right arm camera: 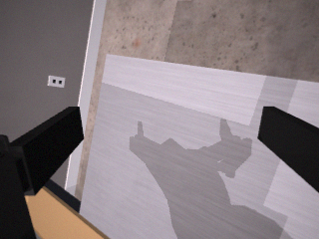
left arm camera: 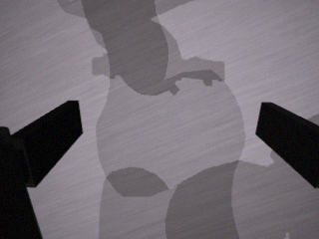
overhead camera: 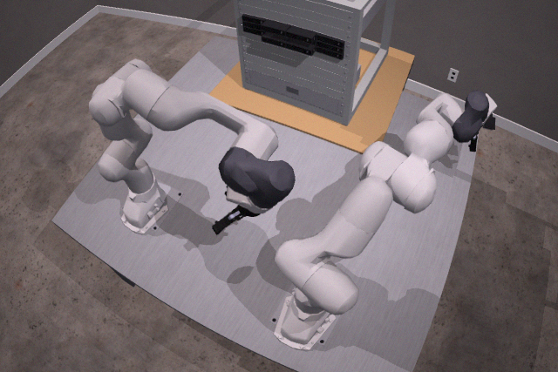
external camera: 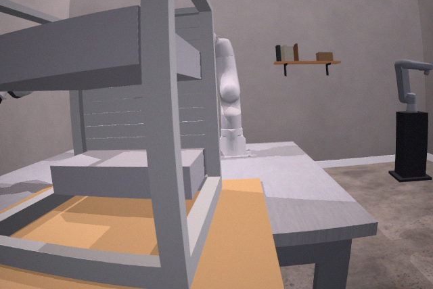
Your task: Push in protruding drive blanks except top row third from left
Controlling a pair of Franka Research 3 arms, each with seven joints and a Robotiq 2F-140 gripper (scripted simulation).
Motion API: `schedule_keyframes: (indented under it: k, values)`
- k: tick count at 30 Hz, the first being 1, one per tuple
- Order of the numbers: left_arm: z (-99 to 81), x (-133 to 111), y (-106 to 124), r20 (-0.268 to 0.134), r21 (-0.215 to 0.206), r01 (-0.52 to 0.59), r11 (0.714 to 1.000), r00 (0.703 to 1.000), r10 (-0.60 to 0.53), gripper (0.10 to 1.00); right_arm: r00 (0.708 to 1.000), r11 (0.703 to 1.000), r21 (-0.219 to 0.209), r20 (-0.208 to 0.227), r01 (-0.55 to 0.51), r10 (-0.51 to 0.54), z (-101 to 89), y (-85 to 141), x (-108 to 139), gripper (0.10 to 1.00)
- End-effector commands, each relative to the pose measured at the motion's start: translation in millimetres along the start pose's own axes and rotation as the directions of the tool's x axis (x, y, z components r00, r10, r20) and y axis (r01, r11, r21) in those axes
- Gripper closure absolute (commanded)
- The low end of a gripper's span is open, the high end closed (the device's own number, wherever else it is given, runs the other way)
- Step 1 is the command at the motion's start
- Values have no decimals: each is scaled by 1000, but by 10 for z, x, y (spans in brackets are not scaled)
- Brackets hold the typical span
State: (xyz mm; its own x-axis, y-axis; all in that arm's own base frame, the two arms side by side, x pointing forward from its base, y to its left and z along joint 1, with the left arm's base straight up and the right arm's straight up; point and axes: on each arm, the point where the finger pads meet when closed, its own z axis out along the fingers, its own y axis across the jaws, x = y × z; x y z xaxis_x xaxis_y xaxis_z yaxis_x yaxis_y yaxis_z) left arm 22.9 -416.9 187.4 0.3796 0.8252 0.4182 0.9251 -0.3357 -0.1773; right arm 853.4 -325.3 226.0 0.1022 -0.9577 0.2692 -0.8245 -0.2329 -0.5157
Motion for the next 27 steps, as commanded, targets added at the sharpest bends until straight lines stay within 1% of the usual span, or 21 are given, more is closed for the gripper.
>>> schedule_keyframes:
  k: [1, 4, 5, 6, 7, 9, 10, 11, 14, 15, 16, 17, 19, 20, 22, 23, 25, 26, 27]
  values:
    - [-1, 0, 0, 0, 0, 0, 1000, 1000, 0, 98, 1000, 996, -80, 9, -26, 27, -250, 486, 438, 98]
    - [-1, 0, 0, 0, 0, 0, 1000, 1000, 0, 98, 997, 988, -134, -10, -82, 82, -458, 784, 830, 98]
    - [-1, 0, 0, 0, 0, 0, 1000, 1000, 0, 98, 997, 988, -134, -10, -82, 82, -533, 915, 944, 98]
    - [-1, 0, 0, 0, 0, 0, 1000, 1000, 0, 98, 995, 983, -152, -17, -102, 101, -615, 1026, 1076, 98]
    - [-1, 0, 0, 0, 0, 0, 1000, 1000, 0, 98, 995, 983, -152, -17, -102, 101, -683, 1149, 1159, 98]
    - [-1, 0, 0, 0, 0, 0, 1000, 1000, 0, 98, 990, 972, -188, -31, -143, 140, -874, 1404, 1424, 98]
    - [-1, 0, 0, 0, 0, 0, 1000, 1000, 0, 98, 990, 972, -188, -31, -143, 140, -928, 1500, 1476, 98]
    - [-1, 0, 0, 0, 0, 0, 1000, 1000, 0, 98, 986, 965, -206, -38, -165, 160, -1056, 1675, 1621, 98]
    - [-1, 0, 0, 0, 0, 0, 1000, 1000, 0, 98, 986, 965, -206, -38, -165, 160, -1060, 1682, 1624, 98]
    - [-1, 0, 0, 0, 0, 0, 1000, 1000, 0, 98, 982, 957, -224, -45, -186, 181, -1197, 1868, 1764, 98]
    - [-1, 0, 0, 0, 0, 0, 1000, 1000, 0, 98, 982, 957, -224, -45, -186, 181, -1197, 1868, 1764, 98]
    - [-1, 0, 0, 0, 0, 0, 1000, 1000, 0, 98, 978, 948, -241, -53, -208, 202, -1339, 2057, 1896, 98]
    - [-1, 0, 0, 0, 0, 0, 1000, 1000, 0, 98, 978, 948, -241, -53, -208, 202, -1339, 2057, 1896, 98]
    - [-1, 0, 0, 0, 0, 0, 1000, 1000, 0, 98, 973, 938, -258, -61, -231, 223, -1485, 2249, 2018, 98]
    - [-1, 0, 0, 0, 0, 0, 1000, 1000, 0, 98, 973, 938, -258, -61, -231, 223, -1485, 2249, 2018, 98]
    - [-1, 0, 0, 0, 0, 0, 1000, 1000, 0, 98, 967, 928, -275, -68, -253, 244, -1636, 2442, 2131, 98]
    - [-1, 0, 0, 0, 0, 0, 1000, 1000, 0, 98, 967, 928, -275, -68, -253, 244, -1636, 2442, 2131, 98]
    - [-1, 0, 0, 0, 0, 0, 1000, 1000, 0, 98, 961, 916, -291, -76, -275, 265, -1790, 2636, 2234, 98]
    - [-1, 0, 0, 0, 0, 0, 1000, 1000, 0, 98, 961, 916, -291, -76, -275, 265, -1790, 2636, 2234, 98]
